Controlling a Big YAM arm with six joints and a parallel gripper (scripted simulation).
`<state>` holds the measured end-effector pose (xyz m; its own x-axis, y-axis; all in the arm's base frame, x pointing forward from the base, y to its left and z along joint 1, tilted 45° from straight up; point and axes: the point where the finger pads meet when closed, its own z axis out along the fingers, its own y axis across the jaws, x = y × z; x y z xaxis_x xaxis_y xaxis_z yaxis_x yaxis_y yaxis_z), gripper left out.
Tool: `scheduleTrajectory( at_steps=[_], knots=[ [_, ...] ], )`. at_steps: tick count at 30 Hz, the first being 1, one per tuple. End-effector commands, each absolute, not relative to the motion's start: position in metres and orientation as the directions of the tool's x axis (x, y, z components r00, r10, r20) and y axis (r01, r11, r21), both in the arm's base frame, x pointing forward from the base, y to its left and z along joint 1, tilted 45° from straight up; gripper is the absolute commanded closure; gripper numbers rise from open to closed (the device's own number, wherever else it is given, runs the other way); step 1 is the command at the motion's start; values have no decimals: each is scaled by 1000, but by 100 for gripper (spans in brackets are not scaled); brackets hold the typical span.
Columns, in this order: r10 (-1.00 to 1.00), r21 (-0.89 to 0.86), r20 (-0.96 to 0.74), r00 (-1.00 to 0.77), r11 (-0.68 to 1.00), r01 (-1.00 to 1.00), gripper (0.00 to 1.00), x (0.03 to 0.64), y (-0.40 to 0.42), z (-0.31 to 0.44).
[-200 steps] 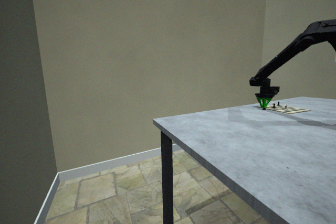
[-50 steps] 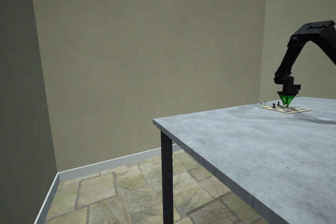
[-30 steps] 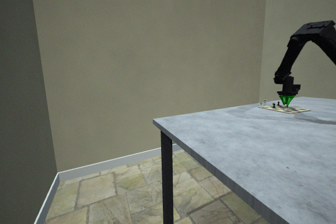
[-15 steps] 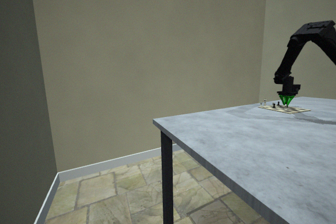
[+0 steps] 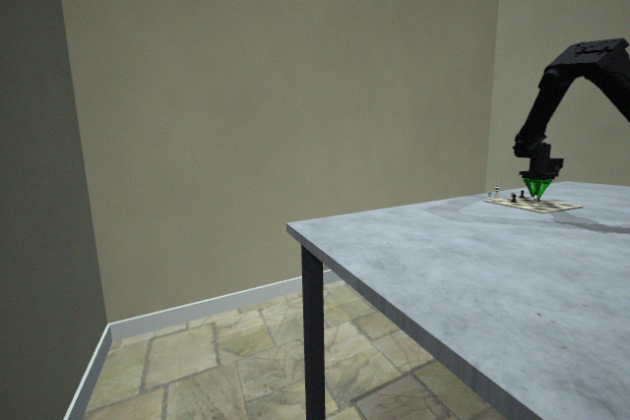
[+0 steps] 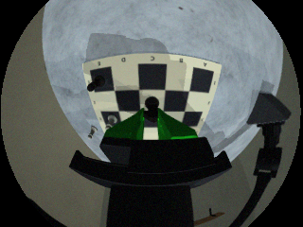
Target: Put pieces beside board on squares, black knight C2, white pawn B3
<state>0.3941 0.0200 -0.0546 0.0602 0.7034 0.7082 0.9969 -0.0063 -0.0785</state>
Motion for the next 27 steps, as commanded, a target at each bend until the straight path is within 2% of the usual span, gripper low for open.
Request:
scheduleTrajectory(
  at_steps=[1, 27],
  knots=[
    [709, -50, 704, 46, -16, 999, 100, 409, 13, -55],
    [706, -69, 706, 53, -6, 998, 100, 401, 23, -60]
  ],
)
